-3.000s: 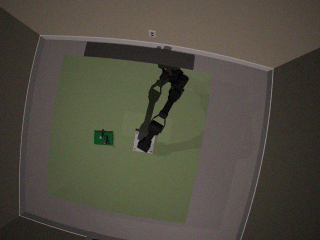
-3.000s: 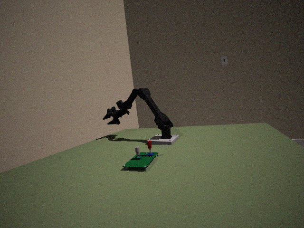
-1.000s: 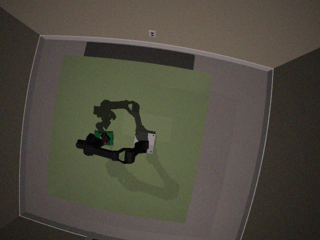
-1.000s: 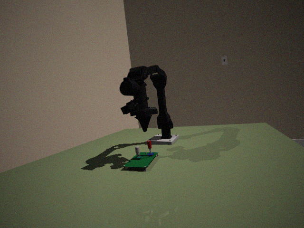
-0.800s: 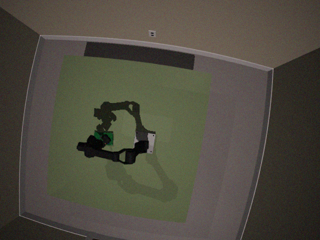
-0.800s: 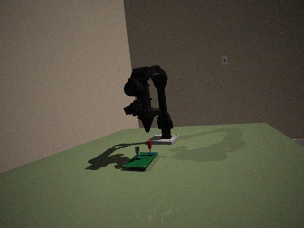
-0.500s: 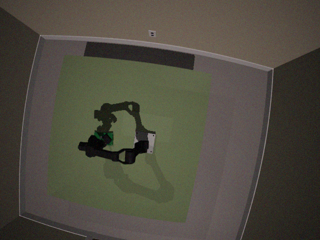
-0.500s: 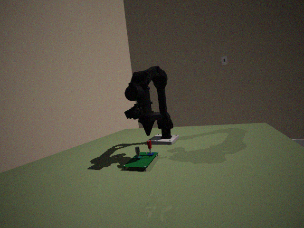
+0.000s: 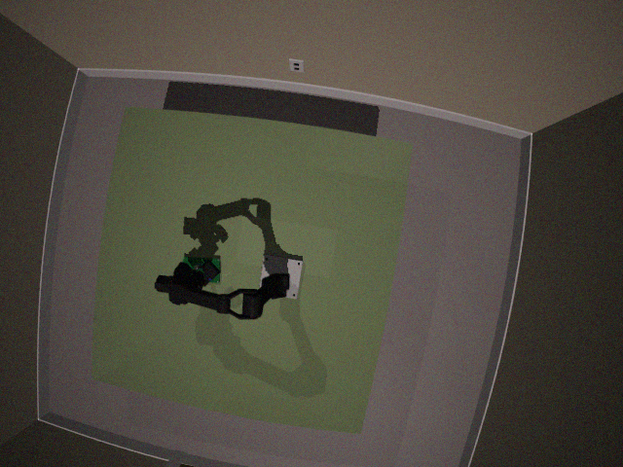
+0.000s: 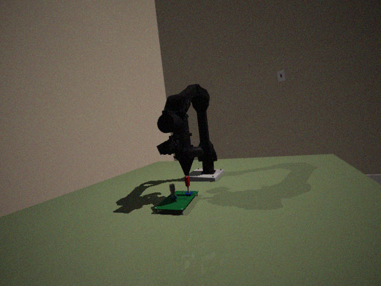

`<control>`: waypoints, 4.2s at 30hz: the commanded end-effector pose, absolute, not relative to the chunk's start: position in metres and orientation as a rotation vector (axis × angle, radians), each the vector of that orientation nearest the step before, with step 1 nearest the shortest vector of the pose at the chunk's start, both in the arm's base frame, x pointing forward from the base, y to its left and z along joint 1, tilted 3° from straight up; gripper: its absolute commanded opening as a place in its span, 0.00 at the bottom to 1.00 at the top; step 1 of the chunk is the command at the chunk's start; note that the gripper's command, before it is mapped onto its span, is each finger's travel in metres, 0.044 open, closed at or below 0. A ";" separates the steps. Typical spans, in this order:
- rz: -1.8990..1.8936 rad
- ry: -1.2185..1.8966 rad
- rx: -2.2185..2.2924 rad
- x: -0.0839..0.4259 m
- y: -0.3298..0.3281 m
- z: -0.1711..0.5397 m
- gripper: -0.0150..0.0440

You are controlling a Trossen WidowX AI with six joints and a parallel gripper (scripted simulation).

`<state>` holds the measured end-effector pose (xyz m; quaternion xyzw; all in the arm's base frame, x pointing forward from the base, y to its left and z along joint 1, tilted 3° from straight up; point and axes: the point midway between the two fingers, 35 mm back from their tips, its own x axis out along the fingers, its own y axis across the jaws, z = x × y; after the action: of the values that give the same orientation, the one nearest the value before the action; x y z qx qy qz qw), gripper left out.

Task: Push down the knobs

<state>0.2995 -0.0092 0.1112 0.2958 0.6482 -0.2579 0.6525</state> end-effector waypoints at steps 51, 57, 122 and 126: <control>-0.591 1.469 0.672 0.300 -0.009 0.099 0.25; -0.591 1.469 0.672 0.300 -0.009 0.099 0.25; -0.591 1.469 0.672 0.300 -0.008 0.081 0.25; -0.591 1.469 0.672 0.300 -0.008 0.081 0.25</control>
<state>0.2992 -0.0081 0.0862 0.2961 0.6461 -0.2577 0.6546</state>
